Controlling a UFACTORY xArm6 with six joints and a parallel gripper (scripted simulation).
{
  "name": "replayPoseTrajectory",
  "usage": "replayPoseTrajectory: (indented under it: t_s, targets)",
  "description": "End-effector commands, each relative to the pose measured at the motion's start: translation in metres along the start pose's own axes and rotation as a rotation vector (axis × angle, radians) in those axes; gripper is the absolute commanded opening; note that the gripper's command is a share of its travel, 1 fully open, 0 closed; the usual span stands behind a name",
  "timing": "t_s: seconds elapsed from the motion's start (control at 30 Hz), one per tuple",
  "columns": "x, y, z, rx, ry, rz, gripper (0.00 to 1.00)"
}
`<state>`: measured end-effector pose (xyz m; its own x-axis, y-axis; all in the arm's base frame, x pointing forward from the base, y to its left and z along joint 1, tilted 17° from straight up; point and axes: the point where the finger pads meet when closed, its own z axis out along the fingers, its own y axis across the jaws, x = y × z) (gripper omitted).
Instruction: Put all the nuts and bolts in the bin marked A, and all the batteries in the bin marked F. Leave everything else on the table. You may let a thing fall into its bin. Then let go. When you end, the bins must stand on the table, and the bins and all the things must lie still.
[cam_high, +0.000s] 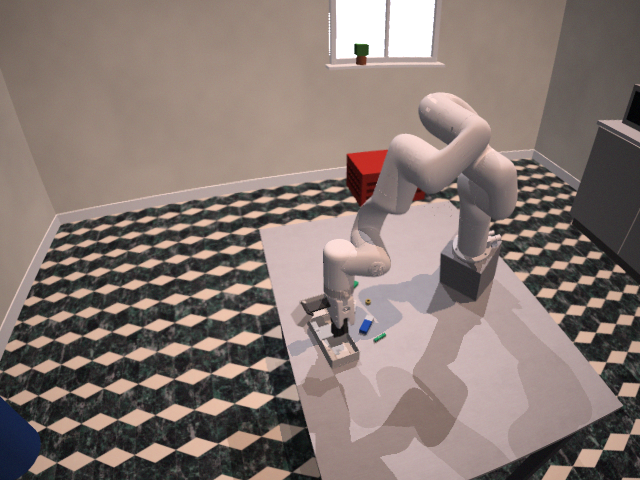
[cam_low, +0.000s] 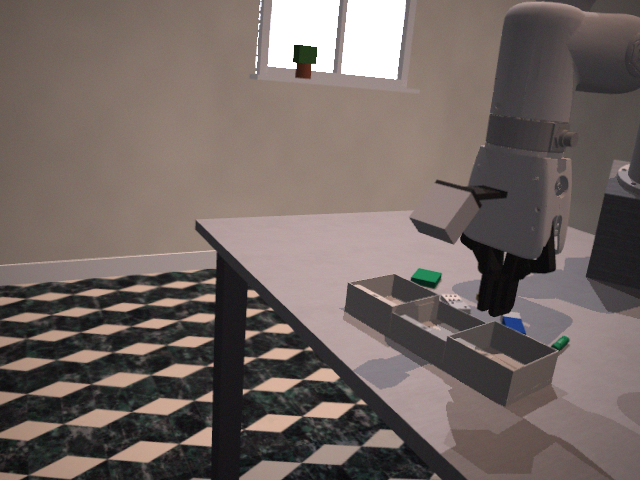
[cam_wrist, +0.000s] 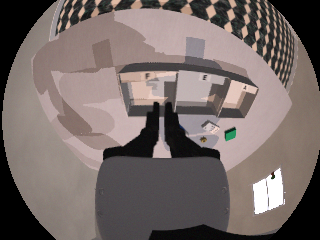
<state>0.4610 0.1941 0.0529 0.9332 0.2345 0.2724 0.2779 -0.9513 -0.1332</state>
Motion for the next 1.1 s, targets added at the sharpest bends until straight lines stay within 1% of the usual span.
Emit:
replayPoseTrajectory:
  t_s: [0.0, 0.03, 0.2, 0.43, 0.5, 0.9, 1.07]
  targets:
    - [0.001, -0.016, -0.001, -0.008, 0.001, 0.003, 0.07]
    - [0.000, -0.020, -0.001, -0.008, 0.001, 0.003, 0.07]
    - [0.000, -0.020, -0.001, -0.008, 0.001, 0.003, 0.07]
    - [0.000, -0.020, 0.018, -0.008, 0.001, 0.003, 0.07]
    - [0.000, -0.020, 0.018, -0.008, 0.001, 0.003, 0.07]
    - [0.000, -0.020, 0.050, -0.008, 0.001, 0.003, 0.07]
    - [0.000, -0.020, 0.051, -0.008, 0.001, 0.003, 0.07]
